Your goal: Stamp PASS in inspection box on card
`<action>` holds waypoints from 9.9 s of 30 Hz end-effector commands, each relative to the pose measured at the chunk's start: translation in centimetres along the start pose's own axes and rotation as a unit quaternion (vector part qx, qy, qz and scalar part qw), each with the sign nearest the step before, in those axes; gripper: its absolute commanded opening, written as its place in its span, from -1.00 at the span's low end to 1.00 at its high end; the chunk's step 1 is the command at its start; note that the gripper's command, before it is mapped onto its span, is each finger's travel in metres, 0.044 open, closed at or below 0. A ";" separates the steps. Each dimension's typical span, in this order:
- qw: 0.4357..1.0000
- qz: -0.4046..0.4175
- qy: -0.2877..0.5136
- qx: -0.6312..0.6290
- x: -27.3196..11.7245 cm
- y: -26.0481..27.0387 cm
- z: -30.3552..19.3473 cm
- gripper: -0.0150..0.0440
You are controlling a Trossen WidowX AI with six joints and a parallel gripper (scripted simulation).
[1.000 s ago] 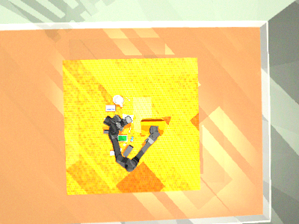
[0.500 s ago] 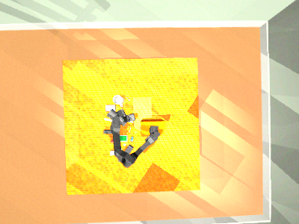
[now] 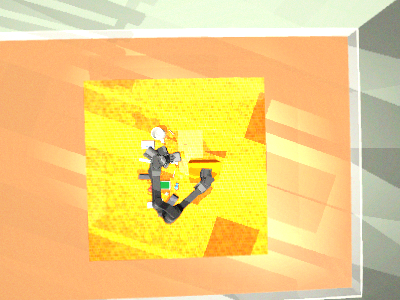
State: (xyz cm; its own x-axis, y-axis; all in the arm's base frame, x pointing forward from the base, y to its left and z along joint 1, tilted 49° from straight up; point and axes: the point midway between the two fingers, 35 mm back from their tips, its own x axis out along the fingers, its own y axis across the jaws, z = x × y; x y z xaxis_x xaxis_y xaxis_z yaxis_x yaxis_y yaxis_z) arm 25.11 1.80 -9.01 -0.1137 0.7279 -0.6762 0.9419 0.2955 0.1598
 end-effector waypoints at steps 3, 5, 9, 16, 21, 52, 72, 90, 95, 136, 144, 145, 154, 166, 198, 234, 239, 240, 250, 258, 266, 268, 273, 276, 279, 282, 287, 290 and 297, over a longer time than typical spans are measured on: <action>1.000 0.001 0.002 0.002 0.5 0.0 -0.1 -0.49; 1.000 0.001 0.002 0.002 0.6 0.0 -0.1 -0.49; 1.000 0.001 0.002 0.002 0.9 0.1 -0.1 -0.49; 1.000 0.001 0.001 0.002 1.4 0.1 -0.1 -0.49; 1.000 0.002 0.001 0.002 1.7 0.1 -0.1 -0.49; 1.000 0.003 0.001 0.002 3.8 0.1 -0.2 -0.49; 1.000 0.004 0.001 0.002 5.1 0.0 -0.3 -0.49; 1.000 0.005 0.002 0.002 5.7 0.0 -0.4 -0.49; 1.000 0.006 0.002 0.002 5.8 0.0 -0.4 -0.49; 1.000 0.006 0.002 0.002 6.2 0.0 -0.4 -0.49; 1.000 0.006 0.002 0.002 6.2 0.0 -0.4 -0.49; 1.000 0.006 0.002 0.002 6.2 0.0 -0.4 -0.49; 1.000 0.006 0.002 0.002 6.2 0.0 -0.4 -0.49; 1.000 0.006 0.002 0.002 5.7 0.0 -0.4 -0.49; 1.000 0.006 -0.001 0.002 1.7 0.1 -0.1 -0.49; 1.000 0.006 0.003 0.000 -1.2 6.6 -8.8 -0.49; 1.000 0.006 0.003 0.000 -1.0 6.6 -8.8 -0.49; 1.000 0.006 0.002 0.000 -0.8 6.6 -8.8 -0.49; 1.000 0.006 0.002 0.000 0.8 6.8 -8.7 -0.49; 1.000 0.006 0.002 0.000 2.1 6.8 -8.7 -0.49; 1.000 0.006 0.002 0.000 3.5 6.8 -8.8 -0.49; 1.000 0.007 0.002 0.000 3.8 6.8 -8.8 -0.49; 1.000 0.007 0.003 0.000 4.6 6.8 -8.9 -0.49; 1.000 0.007 0.004 0.000 5.1 6.8 -8.9 -0.49; 1.000 0.007 0.004 0.000 5.6 6.7 -9.0 -0.49; 1.000 0.007 0.005 0.000 5.7 6.7 -9.0 -0.49; 1.000 0.007 0.001 -0.003 5.4 6.9 -8.9 -0.05; 1.000 0.007 0.001 -0.003 5.4 6.9 -8.9 0.22; 1.000 0.007 -0.002 -0.002 3.1 7.1 -8.5 0.38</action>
State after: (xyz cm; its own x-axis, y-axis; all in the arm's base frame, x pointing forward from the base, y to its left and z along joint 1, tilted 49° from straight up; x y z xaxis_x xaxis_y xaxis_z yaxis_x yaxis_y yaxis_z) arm 28.03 12.92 -4.84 -0.1126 0.7338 -0.6700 0.9416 0.2941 0.1639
